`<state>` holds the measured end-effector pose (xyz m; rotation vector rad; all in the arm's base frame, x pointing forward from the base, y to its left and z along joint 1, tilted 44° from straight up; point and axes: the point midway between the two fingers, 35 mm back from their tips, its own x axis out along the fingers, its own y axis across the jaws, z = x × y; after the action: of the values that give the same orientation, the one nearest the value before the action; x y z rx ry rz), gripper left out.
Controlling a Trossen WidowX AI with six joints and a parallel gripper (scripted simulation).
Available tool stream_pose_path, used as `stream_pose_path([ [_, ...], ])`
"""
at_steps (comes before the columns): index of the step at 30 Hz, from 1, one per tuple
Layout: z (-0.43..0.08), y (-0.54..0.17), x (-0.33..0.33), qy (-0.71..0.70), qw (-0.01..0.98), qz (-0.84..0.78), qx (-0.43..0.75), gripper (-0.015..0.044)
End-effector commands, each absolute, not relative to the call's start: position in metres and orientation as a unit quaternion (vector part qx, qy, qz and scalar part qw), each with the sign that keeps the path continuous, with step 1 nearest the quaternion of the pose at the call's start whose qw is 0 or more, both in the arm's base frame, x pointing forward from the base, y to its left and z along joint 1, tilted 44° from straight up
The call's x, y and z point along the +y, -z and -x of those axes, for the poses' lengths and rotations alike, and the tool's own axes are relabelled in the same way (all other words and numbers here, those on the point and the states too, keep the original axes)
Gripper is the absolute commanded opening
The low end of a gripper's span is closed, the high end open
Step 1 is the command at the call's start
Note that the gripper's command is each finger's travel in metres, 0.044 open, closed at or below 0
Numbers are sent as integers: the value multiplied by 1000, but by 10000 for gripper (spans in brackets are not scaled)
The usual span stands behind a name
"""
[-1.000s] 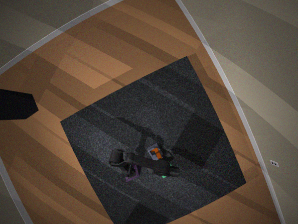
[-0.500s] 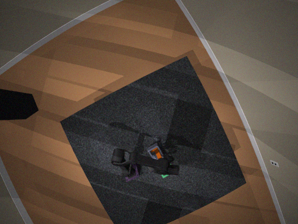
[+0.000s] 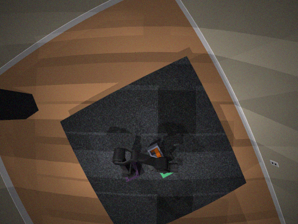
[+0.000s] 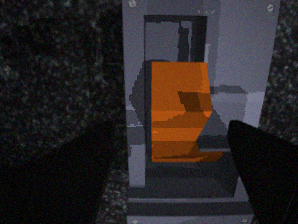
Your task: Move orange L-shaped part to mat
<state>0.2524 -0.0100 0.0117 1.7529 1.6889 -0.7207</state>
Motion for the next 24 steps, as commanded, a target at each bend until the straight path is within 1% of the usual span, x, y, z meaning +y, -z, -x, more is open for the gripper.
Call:
stream_pose_path([
  [1,-251,-5,-3,272,289,-659,638,280],
  [21,-251,13,14,271,289,-660,639,280],
  [24,-252,10,12,270,295,-659,637,201],
])
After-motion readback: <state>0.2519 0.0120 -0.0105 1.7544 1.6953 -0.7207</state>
